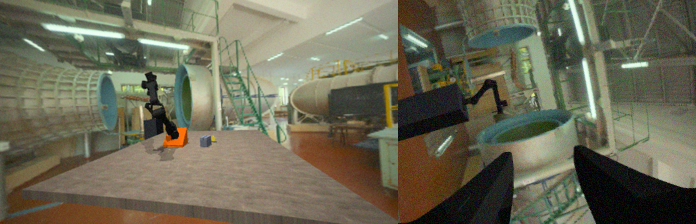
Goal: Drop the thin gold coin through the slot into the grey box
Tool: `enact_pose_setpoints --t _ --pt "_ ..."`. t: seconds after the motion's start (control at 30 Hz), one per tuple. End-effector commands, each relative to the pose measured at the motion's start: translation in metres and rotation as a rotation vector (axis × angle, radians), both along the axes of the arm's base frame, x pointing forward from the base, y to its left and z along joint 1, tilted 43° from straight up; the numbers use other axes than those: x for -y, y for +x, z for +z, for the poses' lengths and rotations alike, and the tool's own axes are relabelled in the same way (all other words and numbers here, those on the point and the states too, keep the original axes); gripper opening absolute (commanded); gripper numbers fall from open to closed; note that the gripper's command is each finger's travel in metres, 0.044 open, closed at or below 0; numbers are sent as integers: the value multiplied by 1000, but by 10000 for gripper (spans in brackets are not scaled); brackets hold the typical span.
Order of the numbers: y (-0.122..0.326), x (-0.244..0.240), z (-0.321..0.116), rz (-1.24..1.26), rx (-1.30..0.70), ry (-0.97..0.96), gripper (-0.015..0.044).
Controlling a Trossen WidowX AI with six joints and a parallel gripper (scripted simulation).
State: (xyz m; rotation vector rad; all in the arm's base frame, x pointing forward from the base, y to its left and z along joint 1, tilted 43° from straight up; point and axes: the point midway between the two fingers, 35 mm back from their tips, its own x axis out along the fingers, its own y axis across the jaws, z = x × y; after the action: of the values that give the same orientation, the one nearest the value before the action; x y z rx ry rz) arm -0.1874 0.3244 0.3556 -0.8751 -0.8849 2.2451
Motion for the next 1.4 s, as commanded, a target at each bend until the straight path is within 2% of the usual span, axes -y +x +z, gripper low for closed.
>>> enact_pose_setpoints --t 0.0,0.1,0.33,0.67,0.83,1.1,1.37 --pt "36 -34 -26 -203 -42 -153 161" --pt "65 -53 -48 -358 -82 -271 161" --pt "161 -89 -108 -813 -203 -535 161" --pt "303 -80 -188 -1501 -461 -801 161" --pt "368 -50 -230 -1874 -583 -902 161" --pt "454 32 -296 -2493 -728 -999 161" --pt "513 140 -344 -3205 -828 -847 161"
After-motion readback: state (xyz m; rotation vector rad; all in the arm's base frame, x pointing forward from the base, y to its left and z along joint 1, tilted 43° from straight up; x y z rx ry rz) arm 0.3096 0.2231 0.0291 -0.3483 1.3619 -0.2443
